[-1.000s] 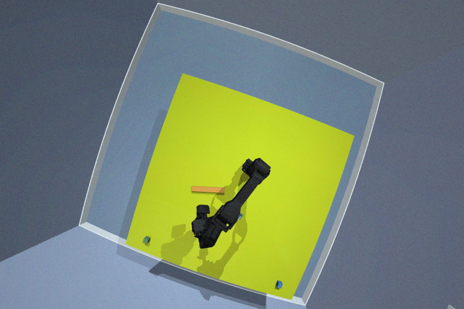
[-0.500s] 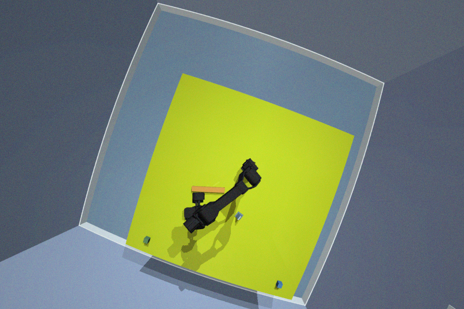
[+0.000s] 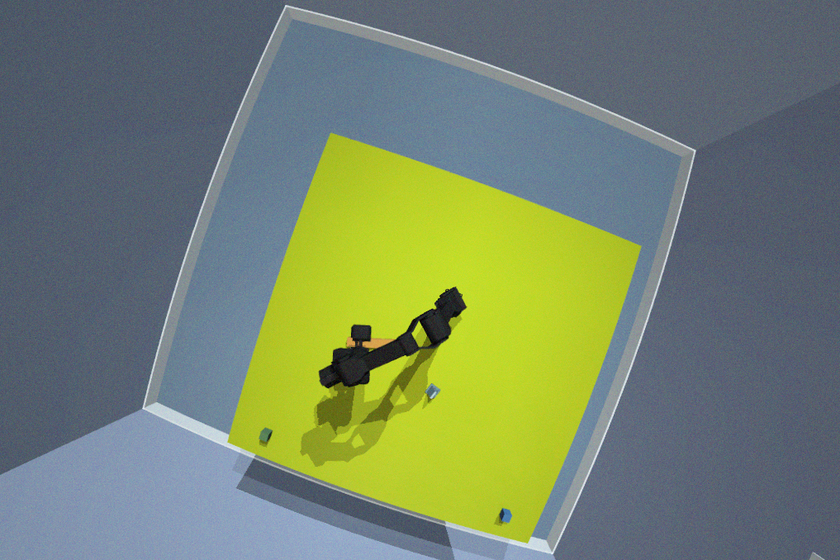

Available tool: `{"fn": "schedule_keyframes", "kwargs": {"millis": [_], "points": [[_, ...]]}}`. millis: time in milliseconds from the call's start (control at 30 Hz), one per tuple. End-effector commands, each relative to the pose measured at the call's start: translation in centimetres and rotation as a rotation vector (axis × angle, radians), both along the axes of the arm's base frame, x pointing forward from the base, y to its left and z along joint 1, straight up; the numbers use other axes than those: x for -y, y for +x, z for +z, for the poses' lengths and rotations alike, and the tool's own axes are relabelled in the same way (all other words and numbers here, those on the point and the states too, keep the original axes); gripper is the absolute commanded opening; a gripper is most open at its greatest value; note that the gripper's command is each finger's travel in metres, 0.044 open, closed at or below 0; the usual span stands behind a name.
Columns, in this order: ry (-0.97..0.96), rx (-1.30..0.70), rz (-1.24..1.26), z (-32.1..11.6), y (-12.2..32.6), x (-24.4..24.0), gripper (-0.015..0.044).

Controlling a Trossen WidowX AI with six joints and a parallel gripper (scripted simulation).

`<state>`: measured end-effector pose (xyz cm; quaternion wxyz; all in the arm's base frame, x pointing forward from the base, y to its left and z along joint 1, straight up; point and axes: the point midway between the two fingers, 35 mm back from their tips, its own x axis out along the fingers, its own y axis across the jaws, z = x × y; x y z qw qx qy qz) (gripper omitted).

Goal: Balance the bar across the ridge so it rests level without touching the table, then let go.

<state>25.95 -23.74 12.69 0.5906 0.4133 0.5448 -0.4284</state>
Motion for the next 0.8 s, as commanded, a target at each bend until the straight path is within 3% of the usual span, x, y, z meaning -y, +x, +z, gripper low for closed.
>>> {"fn": "schedule_keyframes", "kwargs": {"millis": [0,367,767], "points": [[0.037,-0.019,0.005,-0.7,-0.5,-0.3,0.0315],[0.037,-0.019,0.005,-5.1,-0.4,-0.2,0.0315],[0.037,-0.019,0.005,-6.1,-0.4,-0.2,0.0315]]}}
